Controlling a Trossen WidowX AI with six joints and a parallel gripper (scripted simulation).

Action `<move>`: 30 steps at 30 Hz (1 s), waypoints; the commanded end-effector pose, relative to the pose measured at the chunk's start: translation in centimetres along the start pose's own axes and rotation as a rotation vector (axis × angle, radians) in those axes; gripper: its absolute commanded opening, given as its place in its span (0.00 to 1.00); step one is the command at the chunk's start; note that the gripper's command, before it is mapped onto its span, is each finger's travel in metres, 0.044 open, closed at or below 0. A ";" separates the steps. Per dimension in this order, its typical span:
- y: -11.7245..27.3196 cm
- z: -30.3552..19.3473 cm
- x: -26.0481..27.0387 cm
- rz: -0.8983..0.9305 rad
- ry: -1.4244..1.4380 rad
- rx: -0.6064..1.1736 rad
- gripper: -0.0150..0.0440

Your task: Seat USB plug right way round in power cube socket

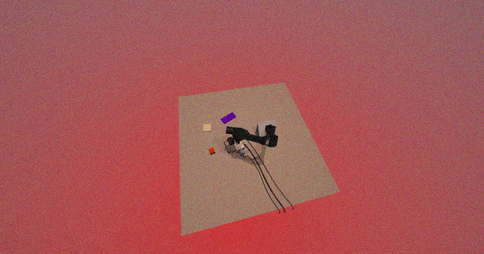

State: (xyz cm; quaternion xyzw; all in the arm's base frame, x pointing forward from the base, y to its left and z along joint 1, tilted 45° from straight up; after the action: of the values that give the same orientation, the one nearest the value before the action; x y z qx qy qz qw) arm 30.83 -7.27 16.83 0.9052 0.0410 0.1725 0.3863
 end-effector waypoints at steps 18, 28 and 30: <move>-0.1 0.0 0.0 -0.002 -0.004 -0.011 0.25; -0.3 -0.1 0.0 -0.003 -0.003 -0.019 0.25; -0.3 -0.1 0.0 -0.003 -0.003 -0.020 0.25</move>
State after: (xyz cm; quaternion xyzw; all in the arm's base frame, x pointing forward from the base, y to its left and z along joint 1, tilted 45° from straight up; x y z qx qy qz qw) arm 30.91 -7.07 16.81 0.9020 0.0391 0.1742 0.3930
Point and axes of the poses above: the point midway between the two fingers, 35 mm back from their tips, its own y axis back along the fingers, its own x axis across the jaws, z = x × y, the point moved 10 cm from there along y, back along the fingers, and after that the axes turned 8 degrees about y, right-handed, at the moved point
